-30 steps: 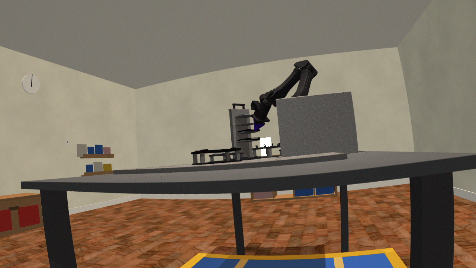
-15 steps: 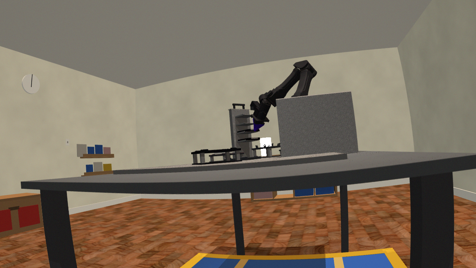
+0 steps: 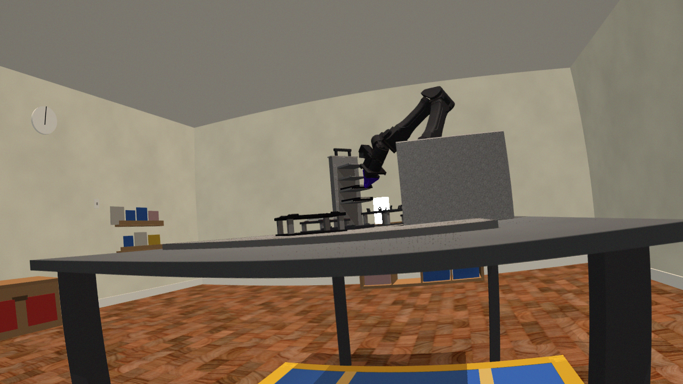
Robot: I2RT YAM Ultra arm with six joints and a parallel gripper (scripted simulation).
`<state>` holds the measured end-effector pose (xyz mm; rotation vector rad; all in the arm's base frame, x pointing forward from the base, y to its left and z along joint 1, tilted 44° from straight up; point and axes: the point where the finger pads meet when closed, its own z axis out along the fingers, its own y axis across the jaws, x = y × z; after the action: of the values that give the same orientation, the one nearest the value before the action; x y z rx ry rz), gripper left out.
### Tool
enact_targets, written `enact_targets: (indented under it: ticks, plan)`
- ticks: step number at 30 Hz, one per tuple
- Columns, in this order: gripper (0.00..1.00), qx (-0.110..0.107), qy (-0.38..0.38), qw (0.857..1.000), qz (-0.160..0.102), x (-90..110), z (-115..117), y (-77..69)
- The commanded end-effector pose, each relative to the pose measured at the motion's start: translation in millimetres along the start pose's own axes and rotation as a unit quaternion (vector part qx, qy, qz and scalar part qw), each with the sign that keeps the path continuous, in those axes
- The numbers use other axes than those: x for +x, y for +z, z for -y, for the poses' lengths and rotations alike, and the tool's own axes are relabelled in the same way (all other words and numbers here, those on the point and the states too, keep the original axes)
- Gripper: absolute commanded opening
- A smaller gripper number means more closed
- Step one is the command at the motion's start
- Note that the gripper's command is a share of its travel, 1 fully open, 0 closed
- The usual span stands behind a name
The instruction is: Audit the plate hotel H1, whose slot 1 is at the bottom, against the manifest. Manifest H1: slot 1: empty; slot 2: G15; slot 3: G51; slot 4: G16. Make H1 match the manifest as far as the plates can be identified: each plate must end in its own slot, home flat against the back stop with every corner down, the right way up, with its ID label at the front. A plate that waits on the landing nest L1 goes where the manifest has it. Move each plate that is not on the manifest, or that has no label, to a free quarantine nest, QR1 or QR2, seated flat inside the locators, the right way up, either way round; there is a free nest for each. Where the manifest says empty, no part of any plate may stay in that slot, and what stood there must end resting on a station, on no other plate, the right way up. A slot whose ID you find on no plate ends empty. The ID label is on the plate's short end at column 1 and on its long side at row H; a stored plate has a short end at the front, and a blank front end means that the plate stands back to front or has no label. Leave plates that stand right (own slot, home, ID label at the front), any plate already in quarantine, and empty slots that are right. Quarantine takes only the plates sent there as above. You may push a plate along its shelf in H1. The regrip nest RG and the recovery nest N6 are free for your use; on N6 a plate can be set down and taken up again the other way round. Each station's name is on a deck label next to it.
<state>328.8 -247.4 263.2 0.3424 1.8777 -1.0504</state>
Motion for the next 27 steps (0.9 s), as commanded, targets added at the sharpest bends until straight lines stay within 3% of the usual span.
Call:
enact_targets:
  ticks: [1,27]
  plan:
    - [0.0,0.001,0.006,1.0,0.015,-9.7,0.7,3.0]
    - [0.0,0.001,0.006,1.0,0.015,-6.2,0.7,-0.5]
